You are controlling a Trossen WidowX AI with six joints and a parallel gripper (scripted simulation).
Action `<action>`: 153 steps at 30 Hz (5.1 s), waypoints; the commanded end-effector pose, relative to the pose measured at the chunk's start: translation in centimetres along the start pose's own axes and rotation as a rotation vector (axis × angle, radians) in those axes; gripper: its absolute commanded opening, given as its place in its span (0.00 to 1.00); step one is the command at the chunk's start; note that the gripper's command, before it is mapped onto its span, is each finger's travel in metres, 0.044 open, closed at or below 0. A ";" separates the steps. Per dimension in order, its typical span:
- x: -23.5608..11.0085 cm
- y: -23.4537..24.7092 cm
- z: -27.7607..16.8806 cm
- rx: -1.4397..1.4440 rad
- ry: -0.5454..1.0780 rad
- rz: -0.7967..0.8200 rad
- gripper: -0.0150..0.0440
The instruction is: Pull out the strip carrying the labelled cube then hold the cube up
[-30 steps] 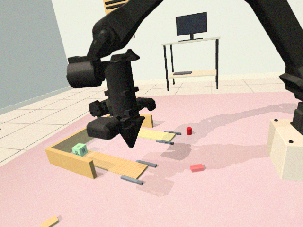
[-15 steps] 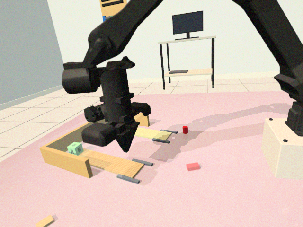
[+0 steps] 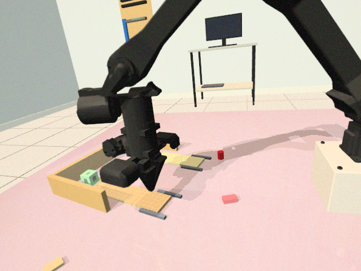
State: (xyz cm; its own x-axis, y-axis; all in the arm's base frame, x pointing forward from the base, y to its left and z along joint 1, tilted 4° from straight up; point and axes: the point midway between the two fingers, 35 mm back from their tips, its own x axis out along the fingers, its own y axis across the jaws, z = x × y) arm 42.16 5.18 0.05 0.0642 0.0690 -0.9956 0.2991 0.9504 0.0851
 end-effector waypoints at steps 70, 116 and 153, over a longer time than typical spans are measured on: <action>3.1 -0.3 -0.1 0.004 0.009 -0.008 0.25; 3.5 -0.2 -2.8 0.004 0.011 -0.008 0.25; 3.7 -0.2 -8.3 0.004 0.016 -0.008 0.25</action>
State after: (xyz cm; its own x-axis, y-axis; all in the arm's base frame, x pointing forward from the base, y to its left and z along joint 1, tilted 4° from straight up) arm 35.75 7.42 -3.22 0.0770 0.0670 -0.9948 0.3065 0.9478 0.0876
